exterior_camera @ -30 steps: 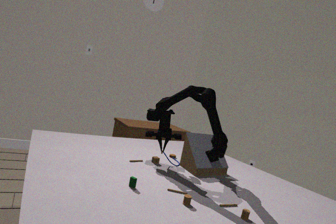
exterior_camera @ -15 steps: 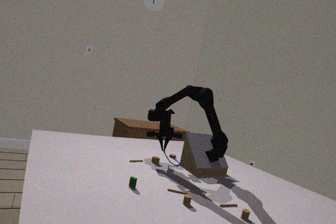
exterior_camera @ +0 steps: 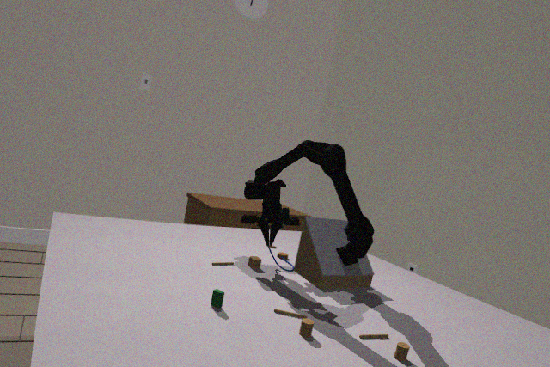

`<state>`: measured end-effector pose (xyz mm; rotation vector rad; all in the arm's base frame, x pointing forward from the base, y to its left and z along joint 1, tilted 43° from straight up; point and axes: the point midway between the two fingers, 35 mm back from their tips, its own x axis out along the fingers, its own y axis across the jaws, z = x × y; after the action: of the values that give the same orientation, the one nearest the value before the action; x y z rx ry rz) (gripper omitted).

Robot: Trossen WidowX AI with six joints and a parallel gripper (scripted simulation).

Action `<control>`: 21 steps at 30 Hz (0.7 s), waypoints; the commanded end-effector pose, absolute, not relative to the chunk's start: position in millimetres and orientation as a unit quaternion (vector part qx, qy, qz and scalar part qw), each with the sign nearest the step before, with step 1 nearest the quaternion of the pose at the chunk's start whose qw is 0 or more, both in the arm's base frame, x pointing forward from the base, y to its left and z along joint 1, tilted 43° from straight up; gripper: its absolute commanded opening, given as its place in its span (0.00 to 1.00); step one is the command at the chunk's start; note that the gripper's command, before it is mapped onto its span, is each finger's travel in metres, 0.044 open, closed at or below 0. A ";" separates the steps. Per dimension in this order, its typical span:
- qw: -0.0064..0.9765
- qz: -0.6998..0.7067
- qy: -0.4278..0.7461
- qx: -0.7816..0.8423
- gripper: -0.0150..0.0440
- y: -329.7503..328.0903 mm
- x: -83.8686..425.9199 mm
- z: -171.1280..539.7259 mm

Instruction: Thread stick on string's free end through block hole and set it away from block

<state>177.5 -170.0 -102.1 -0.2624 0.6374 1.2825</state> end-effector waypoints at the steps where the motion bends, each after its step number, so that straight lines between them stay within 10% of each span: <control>1: 0.744 0.595 0.274 -0.132 0.25 -171.6 172.7 -106.0; 21: 0.738 0.620 0.180 -0.197 0.25 -177.2 150.7 -120.6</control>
<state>153.7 -176.8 -118.0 -0.4155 0.4195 1.3520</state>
